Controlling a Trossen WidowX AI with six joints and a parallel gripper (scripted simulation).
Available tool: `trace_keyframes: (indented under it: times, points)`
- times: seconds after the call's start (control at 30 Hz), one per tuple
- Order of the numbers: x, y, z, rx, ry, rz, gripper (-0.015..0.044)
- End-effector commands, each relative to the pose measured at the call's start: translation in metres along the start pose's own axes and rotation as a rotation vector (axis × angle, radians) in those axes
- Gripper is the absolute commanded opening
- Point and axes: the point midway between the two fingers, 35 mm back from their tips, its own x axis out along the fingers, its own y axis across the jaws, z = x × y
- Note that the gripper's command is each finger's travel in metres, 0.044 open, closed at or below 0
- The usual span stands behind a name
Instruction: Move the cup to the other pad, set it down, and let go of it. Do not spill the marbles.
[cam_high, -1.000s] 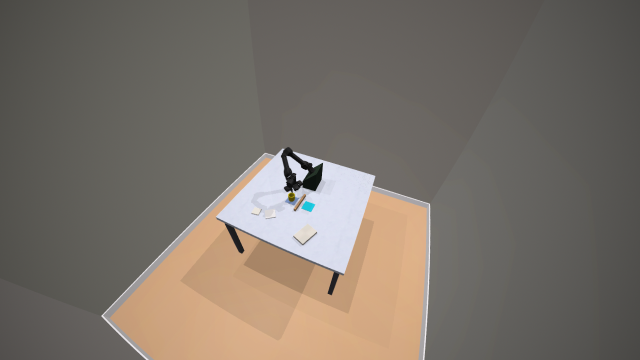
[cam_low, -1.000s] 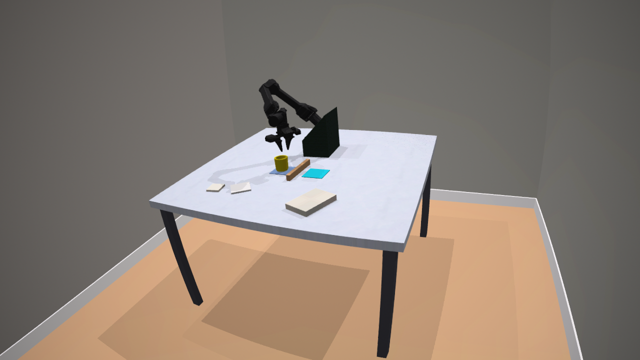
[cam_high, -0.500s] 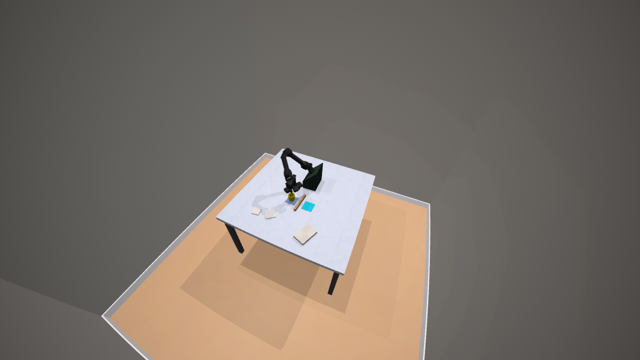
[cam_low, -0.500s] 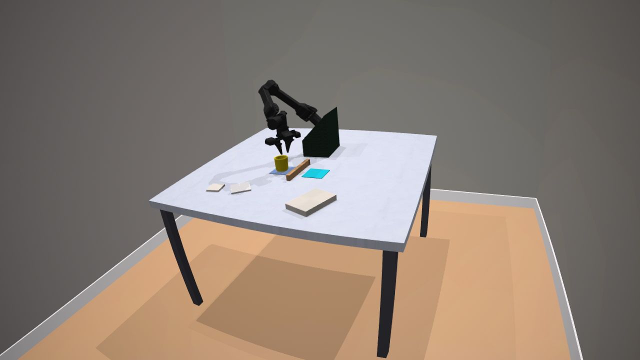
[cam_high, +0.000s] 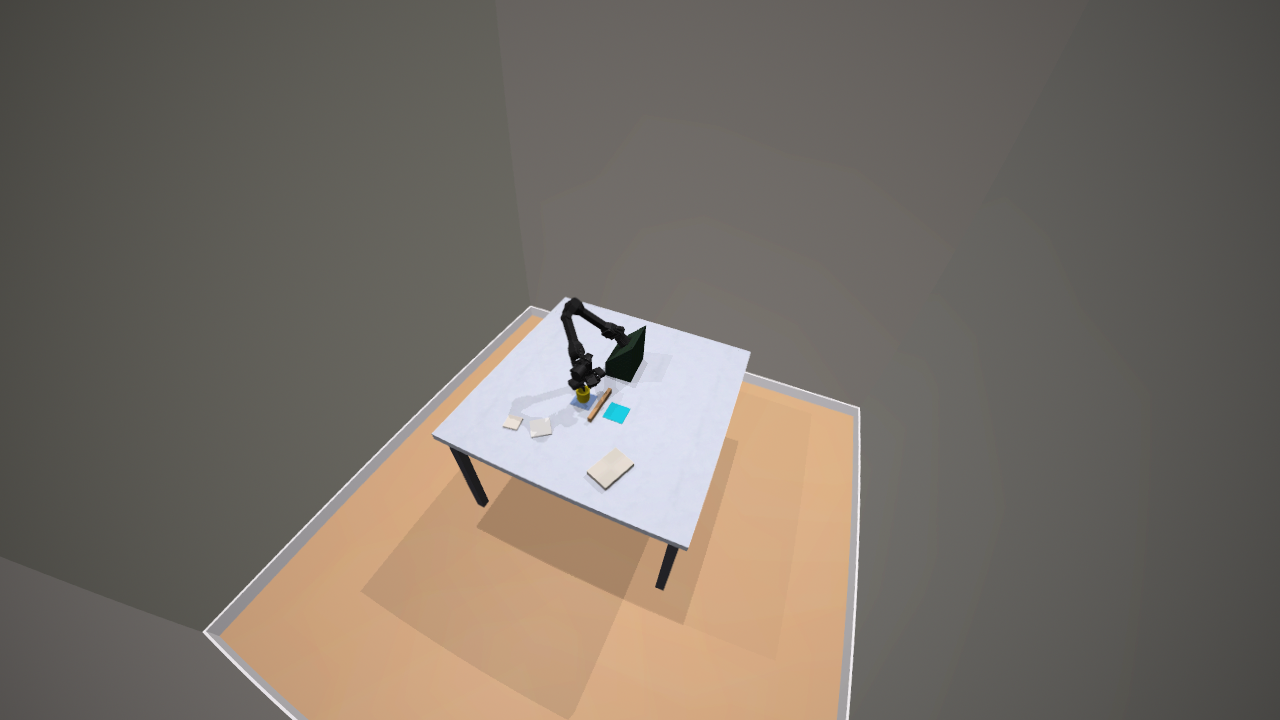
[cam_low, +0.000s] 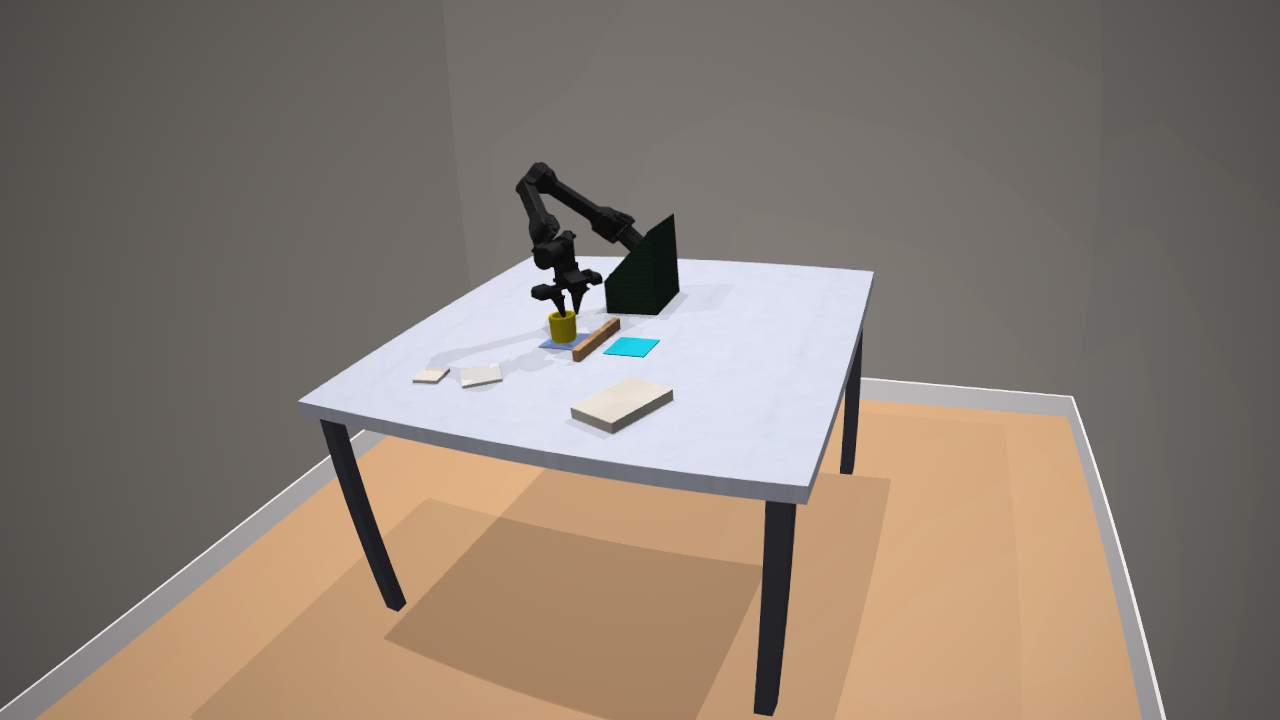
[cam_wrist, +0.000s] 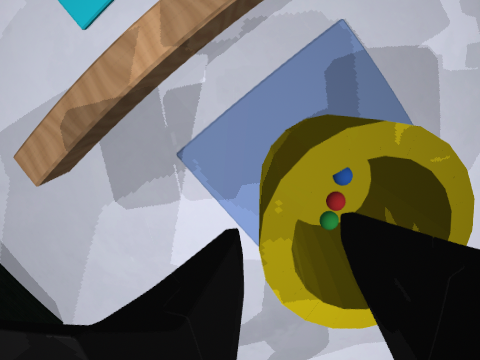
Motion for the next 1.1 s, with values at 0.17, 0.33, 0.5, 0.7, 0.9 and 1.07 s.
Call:
trace_keyframes:
  times: [0.17,0.33,0.5,0.7,0.9,1.07]
  points:
    - [0.019,0.005,-0.001,-0.016,0.01,0.007,0.0167]
    - [0.026,0.006,-0.001,-0.016,0.012,0.007,0.0167]
    - [0.026,0.006,-0.001,-0.016,0.012,0.007,0.0167]
    - [0.024,0.003,-0.002,-0.006,0.007,0.003,0.016]
    - [0.024,0.003,-0.002,-0.006,0.007,0.003,0.012]
    - [0.024,0.003,-0.002,-0.006,0.007,0.003,0.0087]
